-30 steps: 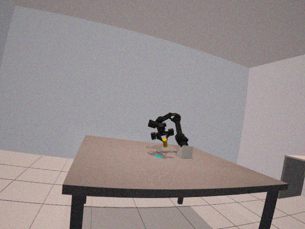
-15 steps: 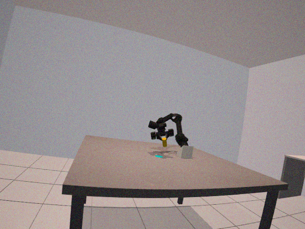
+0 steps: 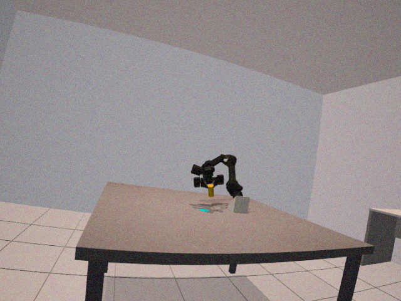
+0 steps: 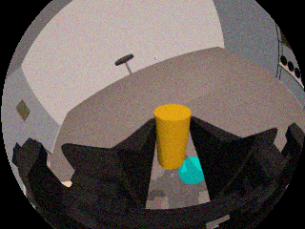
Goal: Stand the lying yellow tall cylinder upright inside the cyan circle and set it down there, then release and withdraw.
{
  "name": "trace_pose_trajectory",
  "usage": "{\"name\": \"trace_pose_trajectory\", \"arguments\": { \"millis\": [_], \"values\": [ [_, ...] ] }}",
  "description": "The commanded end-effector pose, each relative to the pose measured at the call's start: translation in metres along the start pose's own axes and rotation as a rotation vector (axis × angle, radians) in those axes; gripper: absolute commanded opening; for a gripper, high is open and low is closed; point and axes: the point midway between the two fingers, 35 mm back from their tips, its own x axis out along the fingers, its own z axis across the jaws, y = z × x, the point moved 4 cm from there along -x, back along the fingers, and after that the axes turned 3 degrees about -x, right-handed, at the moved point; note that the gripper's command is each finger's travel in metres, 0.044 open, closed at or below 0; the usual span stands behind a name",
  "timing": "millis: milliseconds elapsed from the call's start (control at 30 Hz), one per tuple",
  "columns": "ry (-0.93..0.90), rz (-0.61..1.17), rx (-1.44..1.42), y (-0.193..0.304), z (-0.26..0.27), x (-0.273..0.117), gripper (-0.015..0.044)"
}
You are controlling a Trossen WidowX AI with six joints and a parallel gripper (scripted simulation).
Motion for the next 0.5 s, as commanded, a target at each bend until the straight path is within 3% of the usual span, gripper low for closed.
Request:
{"name": "trace_pose_trajectory", "arguments": {
  "millis": [0,467],
  "values": [
    [0.015,-0.029,-0.019,0.0006,0.0017,-0.0019,0.0105],
    [0.064,-0.113,-0.07,0.0024,0.0017,-0.0067,0.0105]
  ]
}}
